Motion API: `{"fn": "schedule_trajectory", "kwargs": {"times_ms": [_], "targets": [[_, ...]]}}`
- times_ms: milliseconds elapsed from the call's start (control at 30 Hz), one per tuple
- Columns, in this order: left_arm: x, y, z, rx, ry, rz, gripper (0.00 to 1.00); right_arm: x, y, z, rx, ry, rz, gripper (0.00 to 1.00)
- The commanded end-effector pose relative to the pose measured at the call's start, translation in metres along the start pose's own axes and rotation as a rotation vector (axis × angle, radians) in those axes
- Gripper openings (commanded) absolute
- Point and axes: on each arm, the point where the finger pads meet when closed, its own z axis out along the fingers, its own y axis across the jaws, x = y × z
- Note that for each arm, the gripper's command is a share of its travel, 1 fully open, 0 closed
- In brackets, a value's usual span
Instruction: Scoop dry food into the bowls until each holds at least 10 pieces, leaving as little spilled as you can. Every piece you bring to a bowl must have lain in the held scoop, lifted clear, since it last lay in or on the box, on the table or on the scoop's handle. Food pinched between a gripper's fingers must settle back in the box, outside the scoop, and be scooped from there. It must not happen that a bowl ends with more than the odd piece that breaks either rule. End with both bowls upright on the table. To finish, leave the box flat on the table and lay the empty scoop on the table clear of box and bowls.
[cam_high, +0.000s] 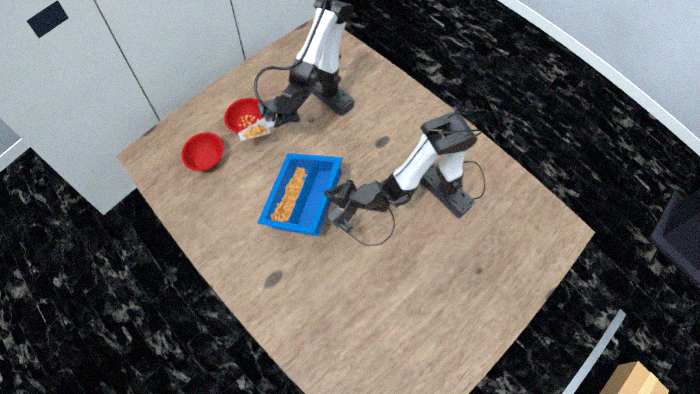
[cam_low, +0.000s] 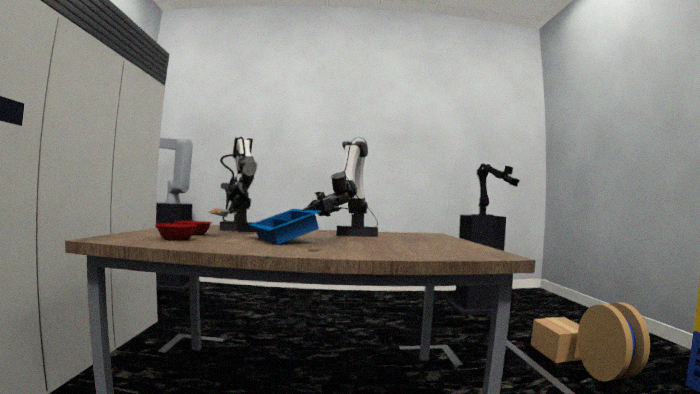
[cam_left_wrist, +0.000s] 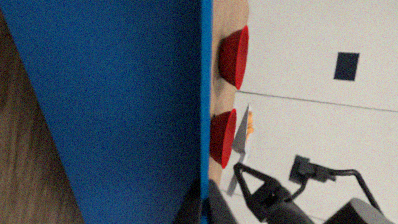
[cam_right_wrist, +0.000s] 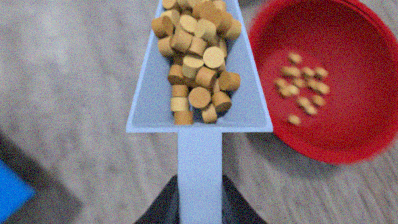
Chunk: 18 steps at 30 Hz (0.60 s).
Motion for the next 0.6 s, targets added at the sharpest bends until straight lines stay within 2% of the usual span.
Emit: {"fn": "schedule_trajectory", "kwargs": {"times_ms": [0, 267, 400, 500, 567], "targets": [[-0.007, -0.043, -0.003, 0.099, -0.017, 0.114, 0.0, -0.002, -0.028, -0.004, 0.094, -0.018, 0.095, 0.0], [-0.007, -0.043, -0.003, 0.099, -0.017, 0.114, 0.0, 0.009, -0.073, -0.004, 0.255, -0.013, 0.219, 0.0], [-0.007, -0.043, -0.003, 0.099, -0.017, 0.114, 0.0, 0.006, -0.073, -0.004, 0.251, -0.022, 0.232, 0.0], [-0.007, -0.043, -0.003, 0.099, -0.017, 0.114, 0.0, 0.015, -0.078, 0.0, 0.265, -0.003, 0.225, 0.0], [-0.007, -0.043, -0.003, 0.099, -0.017, 0.114, 0.0, 0.0, -0.07, -0.005, 0.231, -0.031, 0.219, 0.0]]}}
